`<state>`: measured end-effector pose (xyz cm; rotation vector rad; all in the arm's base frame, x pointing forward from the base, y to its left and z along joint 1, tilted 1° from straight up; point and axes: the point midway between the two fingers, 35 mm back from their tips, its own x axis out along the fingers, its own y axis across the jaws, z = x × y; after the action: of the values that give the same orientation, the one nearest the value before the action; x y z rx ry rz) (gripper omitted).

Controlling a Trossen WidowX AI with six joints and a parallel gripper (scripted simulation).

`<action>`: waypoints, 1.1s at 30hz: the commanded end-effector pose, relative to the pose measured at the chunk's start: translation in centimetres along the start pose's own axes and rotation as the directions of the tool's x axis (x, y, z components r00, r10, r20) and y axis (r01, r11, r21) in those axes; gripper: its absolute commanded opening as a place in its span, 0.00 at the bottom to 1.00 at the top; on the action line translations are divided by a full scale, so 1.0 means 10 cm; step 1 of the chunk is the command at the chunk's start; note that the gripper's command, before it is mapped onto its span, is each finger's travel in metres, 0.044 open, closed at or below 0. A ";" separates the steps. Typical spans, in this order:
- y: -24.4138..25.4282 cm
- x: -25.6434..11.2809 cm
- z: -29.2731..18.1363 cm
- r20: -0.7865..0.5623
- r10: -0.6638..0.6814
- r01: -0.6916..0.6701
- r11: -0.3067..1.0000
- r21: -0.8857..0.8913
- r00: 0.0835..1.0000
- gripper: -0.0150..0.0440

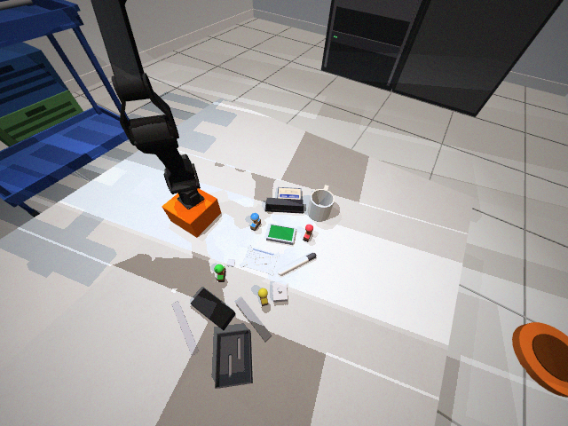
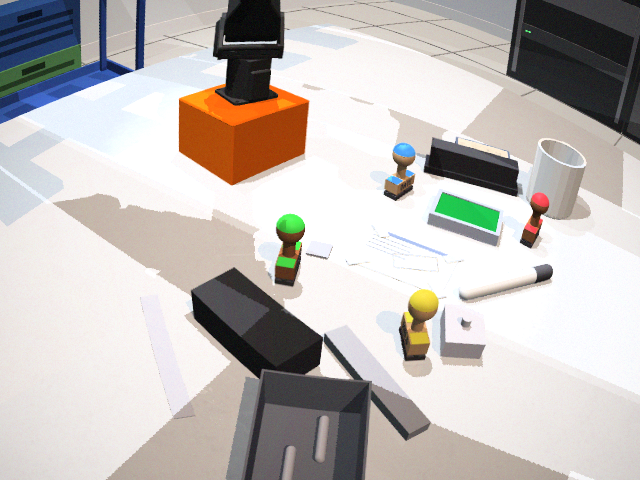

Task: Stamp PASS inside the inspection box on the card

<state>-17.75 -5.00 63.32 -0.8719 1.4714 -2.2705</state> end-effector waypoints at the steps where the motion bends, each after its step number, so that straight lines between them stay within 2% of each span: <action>1: 0.00 0.00 -0.02 -0.008 -0.002 0.002 1.000 0.002 1.000 0.89; 7: -0.08 -0.16 -0.79 -0.276 -0.064 0.082 0.995 0.053 0.959 0.62; 14: -0.18 -0.72 -1.69 -0.593 -0.145 0.231 0.970 0.071 0.792 0.62; 19: -0.24 -1.33 -2.20 -0.772 -0.193 0.353 0.935 0.043 0.606 0.62; 24: -0.24 -2.07 -2.52 -0.897 -0.221 0.465 0.885 -0.019 0.384 0.62; 33: -0.08 -3.53 -2.64 -0.976 -0.211 0.627 0.754 -0.199 -0.056 0.62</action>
<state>-10.30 31.79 46.85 0.6459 1.1162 -3.7303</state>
